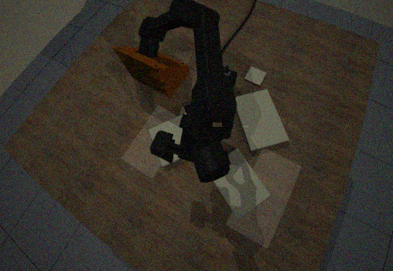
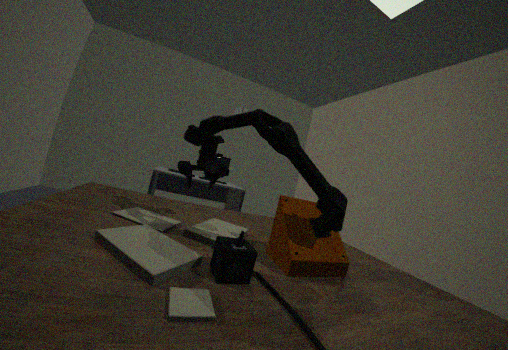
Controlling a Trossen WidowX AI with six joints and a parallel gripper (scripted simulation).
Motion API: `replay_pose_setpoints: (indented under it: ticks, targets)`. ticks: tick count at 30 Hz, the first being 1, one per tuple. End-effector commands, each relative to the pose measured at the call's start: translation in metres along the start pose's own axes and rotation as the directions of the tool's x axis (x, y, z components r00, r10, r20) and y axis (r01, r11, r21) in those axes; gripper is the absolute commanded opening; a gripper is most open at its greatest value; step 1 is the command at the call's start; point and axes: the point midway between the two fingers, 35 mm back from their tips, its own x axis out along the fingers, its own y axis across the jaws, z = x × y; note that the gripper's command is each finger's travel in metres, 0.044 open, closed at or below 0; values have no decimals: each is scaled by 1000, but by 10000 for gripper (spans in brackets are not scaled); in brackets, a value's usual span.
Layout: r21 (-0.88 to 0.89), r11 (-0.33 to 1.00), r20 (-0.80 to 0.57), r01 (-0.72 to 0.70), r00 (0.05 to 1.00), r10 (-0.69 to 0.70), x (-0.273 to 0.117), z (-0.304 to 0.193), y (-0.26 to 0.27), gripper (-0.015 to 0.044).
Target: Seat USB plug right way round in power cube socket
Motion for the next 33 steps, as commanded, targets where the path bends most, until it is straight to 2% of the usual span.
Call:
replay_pose_setpoints:
  ticks: [1,4,7,11,15,24,33]
  targets:
    - [15,1000,1,1,1000,-1,-1,1,-1,426]
    - [218,976,16,14,1000,-18,-13,19,-11,440]
    - [467,884,37,17,999,-38,-29,44,-23,440]
    - [745,667,68,-8,996,-64,-48,79,-36,440]
    - [925,376,100,-60,991,-87,-65,115,-45,440]
    - [984,-86,148,-158,982,-114,-85,165,-51,440]
    - [811,-532,200,-242,970,-137,-102,217,-51,440]
